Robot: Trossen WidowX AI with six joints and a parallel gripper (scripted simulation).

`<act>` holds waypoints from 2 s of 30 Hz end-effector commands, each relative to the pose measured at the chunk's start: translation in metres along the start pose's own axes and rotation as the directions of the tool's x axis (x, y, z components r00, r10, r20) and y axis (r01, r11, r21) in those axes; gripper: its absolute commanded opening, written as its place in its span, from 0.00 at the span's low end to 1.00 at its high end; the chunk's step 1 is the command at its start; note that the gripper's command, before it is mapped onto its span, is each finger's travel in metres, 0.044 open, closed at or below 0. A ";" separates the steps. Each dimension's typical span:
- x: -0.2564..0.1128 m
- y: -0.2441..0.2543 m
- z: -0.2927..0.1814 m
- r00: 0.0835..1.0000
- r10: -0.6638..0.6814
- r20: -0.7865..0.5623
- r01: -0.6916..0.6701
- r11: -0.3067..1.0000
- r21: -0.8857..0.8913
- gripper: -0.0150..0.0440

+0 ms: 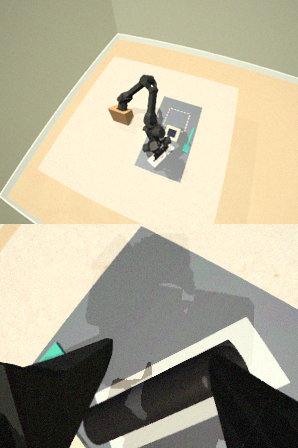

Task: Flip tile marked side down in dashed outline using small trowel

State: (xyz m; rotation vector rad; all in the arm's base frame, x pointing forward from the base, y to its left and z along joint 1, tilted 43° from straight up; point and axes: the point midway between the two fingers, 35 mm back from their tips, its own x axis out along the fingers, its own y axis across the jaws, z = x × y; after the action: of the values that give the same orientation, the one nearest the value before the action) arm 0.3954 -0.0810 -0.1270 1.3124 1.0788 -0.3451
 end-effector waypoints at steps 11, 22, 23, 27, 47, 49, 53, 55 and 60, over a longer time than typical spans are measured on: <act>-0.009 -0.004 -0.019 0.993 0.085 0.079 -0.111 0.893 0.437 0.76; -0.014 -0.004 -0.050 0.983 0.158 0.092 -0.175 0.669 0.723 0.76; -0.014 -0.004 -0.053 0.982 0.165 0.092 -0.178 0.642 0.745 0.76; -0.017 -0.004 -0.061 0.979 0.183 0.093 -0.183 0.574 0.798 0.76; 0.004 0.001 -0.058 0.979 0.183 0.093 -0.183 0.574 0.798 0.76; 0.008 0.002 -0.057 0.979 0.183 0.093 -0.183 0.574 0.798 0.76; 0.014 0.003 -0.057 0.979 0.183 0.093 -0.183 0.574 0.798 0.76; 0.017 0.004 -0.056 0.979 0.183 0.093 -0.184 0.574 0.798 0.76; 0.025 0.006 -0.056 0.979 0.184 0.093 -0.184 0.574 0.798 0.76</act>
State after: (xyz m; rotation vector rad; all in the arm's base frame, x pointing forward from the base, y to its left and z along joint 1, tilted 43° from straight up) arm 0.3813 -0.0214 -0.1341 2.2267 0.7765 -0.7388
